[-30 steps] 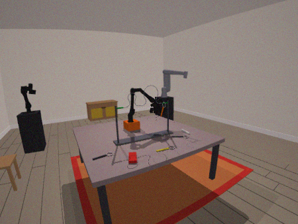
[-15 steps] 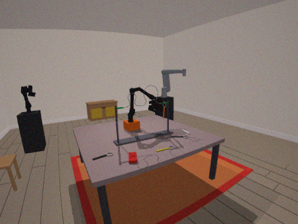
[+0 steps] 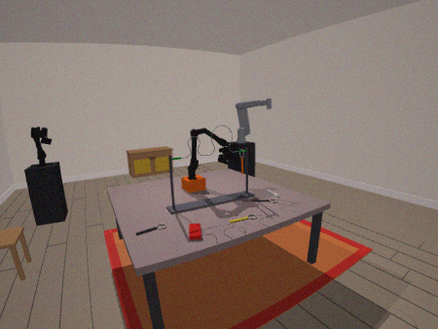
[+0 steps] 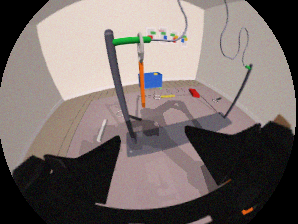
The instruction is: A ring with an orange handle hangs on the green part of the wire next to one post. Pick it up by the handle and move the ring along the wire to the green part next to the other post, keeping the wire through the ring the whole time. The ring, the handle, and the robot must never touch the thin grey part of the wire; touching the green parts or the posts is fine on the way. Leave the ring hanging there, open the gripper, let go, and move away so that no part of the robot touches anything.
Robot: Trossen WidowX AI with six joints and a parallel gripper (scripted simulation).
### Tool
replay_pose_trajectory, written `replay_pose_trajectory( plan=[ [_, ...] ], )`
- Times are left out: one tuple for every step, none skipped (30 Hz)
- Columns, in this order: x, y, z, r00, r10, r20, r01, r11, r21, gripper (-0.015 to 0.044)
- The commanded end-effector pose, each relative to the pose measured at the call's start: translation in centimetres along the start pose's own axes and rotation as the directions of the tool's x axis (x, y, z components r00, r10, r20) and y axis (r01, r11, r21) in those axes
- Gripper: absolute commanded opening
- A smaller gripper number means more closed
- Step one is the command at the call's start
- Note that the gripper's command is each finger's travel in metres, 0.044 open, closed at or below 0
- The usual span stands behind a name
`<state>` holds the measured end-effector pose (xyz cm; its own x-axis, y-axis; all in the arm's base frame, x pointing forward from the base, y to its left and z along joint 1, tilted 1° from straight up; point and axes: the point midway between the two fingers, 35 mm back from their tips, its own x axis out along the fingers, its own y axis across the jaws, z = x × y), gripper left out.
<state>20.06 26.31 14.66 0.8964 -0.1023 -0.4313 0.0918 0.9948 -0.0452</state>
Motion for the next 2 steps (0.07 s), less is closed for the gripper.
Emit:
replay_pose_trajectory(
  plan=[
    [-0.02, -0.03, 0.1, 1.0, -0.001, 0.004, 0.001, 1.0, 0.004, 0.044],
    [-0.02, -0.03, 0.1, 1.0, -0.001, 0.004, 0.001, 1.0, 0.004, 0.044]
  ],
)
